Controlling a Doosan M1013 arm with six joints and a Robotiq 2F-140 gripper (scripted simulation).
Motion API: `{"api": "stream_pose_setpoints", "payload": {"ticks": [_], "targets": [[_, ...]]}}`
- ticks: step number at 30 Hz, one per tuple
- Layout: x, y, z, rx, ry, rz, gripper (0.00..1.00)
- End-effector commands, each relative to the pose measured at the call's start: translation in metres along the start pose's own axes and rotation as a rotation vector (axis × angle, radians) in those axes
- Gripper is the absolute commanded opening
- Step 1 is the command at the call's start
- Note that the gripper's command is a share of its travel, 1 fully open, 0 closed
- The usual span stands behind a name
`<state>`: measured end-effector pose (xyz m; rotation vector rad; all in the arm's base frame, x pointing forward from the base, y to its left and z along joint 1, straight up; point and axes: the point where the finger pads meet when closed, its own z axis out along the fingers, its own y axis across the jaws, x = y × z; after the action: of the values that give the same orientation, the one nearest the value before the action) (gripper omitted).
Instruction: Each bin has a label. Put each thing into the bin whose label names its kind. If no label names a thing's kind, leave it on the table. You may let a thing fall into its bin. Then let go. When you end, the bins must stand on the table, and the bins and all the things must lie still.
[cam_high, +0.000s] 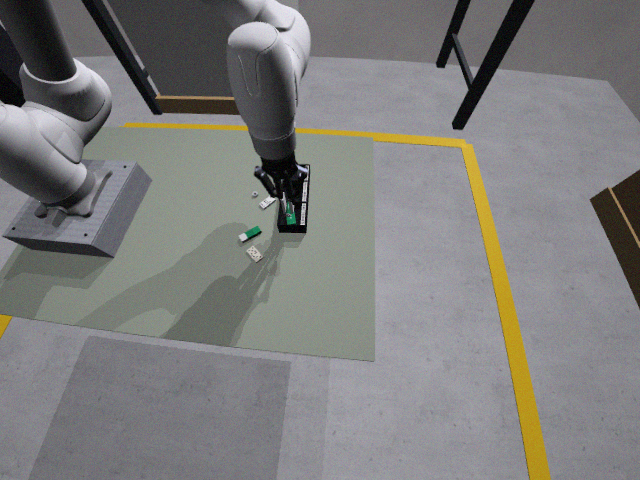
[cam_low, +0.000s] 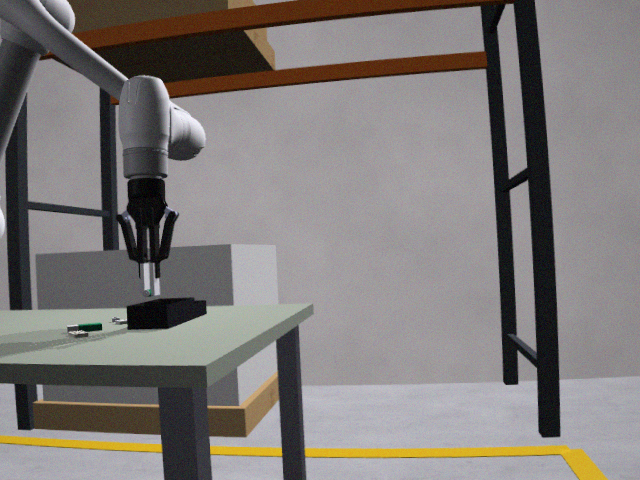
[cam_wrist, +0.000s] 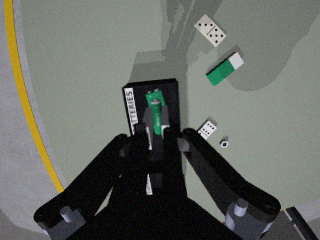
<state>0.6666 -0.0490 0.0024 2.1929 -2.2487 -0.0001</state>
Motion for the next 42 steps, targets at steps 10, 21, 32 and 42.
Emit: {"api": "stream_pose_setpoints", "payload": {"ticks": [10, 21, 32, 42], "targets": [[0.0, 0.0, 0.021, 0.0, 0.0, 0.0, 0.05], [0.0, 0.0, 0.029, 0.0, 0.0, 0.0, 0.05], [0.0, 0.0, 0.029, 0.0, 0.0, 0.0, 0.17], [0.0, 0.0, 0.029, 0.0, 0.0, 0.0, 0.17]]}}
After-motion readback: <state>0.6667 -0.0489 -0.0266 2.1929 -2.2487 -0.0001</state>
